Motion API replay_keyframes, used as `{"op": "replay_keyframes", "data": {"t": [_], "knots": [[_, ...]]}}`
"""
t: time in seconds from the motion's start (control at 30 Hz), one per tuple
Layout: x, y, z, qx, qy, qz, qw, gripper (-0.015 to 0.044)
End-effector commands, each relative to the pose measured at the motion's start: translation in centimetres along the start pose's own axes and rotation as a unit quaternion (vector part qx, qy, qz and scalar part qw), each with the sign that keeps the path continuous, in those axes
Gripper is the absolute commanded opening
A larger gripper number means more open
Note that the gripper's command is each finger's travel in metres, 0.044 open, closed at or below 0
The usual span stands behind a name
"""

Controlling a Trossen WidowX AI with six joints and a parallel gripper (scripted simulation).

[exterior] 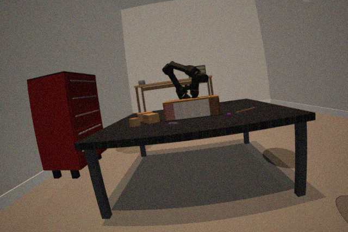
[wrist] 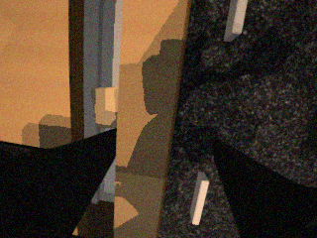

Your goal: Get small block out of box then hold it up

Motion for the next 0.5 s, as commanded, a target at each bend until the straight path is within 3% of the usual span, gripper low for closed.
{"op": "replay_keyframes", "data": {"t": [0.0, 0.47], "knots": [[0.1, 0.7, 0.2, -0.002, 0.001, -0.002, 1.000, 0.0400], [0.6, 2.9, 0.7, -0.002, 0.001, -0.002, 1.000, 0.0400]]}}
Point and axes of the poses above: the point midway between the two fingers, 35 mm back from their tips, its own z axis out along the fingers, its own x axis across the jaws, y = z × x, the point moved 10 cm from there along -z, back along the fingers, and after that the axes turned 13 degrees about z, right-handed, at the moved point
